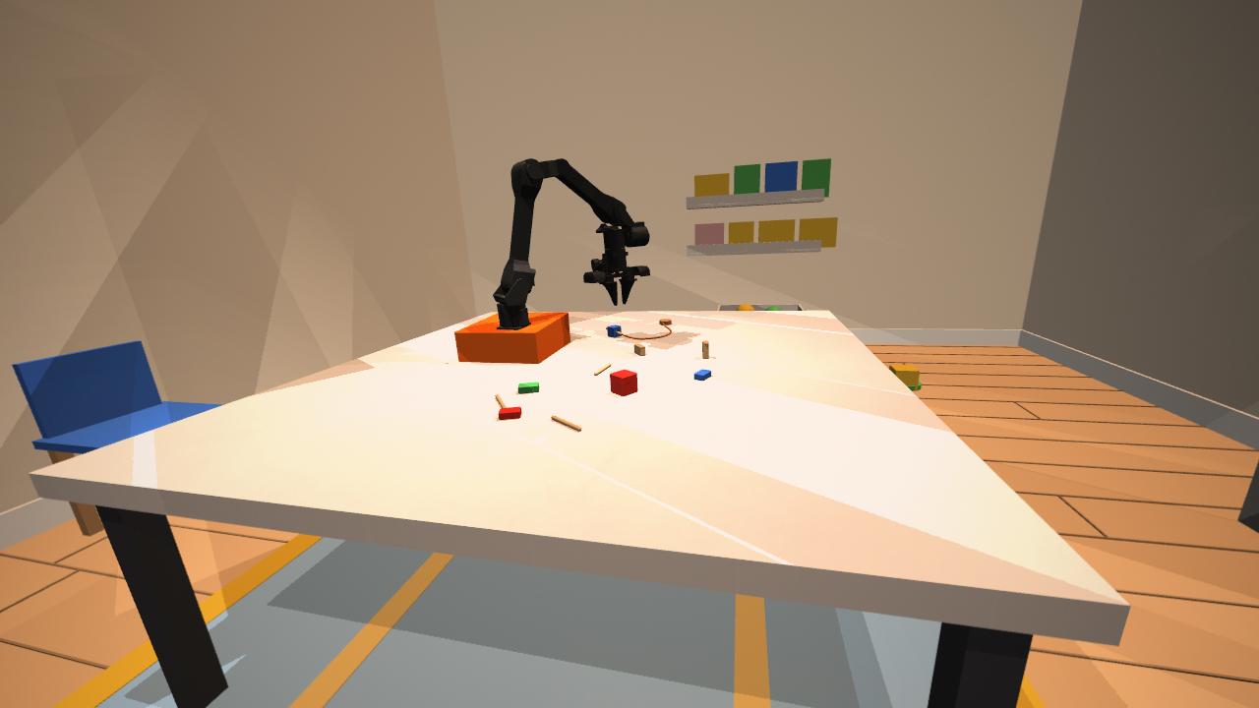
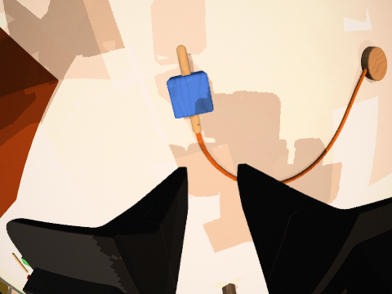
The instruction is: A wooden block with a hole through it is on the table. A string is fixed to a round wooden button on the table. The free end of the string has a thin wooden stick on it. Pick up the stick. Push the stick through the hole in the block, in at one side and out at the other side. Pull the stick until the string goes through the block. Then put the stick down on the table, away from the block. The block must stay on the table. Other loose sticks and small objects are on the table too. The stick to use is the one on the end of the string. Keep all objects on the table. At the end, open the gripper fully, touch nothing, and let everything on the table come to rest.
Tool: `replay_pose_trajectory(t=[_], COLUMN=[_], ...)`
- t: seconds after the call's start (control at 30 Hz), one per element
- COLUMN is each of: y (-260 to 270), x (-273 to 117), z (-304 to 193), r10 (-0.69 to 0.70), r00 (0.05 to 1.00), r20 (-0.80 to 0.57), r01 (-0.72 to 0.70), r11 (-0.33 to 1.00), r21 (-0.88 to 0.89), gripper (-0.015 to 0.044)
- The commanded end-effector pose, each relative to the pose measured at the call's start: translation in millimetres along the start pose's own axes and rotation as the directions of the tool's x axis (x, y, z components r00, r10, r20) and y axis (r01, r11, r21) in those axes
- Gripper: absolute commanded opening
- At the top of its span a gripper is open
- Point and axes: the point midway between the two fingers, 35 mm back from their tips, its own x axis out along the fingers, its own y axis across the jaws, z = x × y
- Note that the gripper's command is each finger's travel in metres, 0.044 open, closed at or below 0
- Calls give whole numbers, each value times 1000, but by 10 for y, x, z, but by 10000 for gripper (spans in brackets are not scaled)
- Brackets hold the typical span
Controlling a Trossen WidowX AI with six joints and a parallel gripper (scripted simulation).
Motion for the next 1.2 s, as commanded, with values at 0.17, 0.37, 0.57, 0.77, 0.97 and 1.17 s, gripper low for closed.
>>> replay_pose_trajectory(t=[0.17, 0.37, 0.57, 0.77, 0.97, 1.17], y=[17, 38, 61, 81, 101, 118], x=[7, 12, 18, 22, 26, 30], z=[142, 241, 339, 412, 477, 533], r10=[3, 8, 13, 17, 21, 24], r00=[1000, 1000, 1000, 999, 999, 999], r20=[12, 19, 26, 31, 35, 39], r01=[-10, -20, -21, -14, 0, 17], r11=[750, 284, -269, -613, -859, -984], r21=[661, 959, 963, 790, 513, 176], gripper=[124, 124, 124, 124, 124, 124])
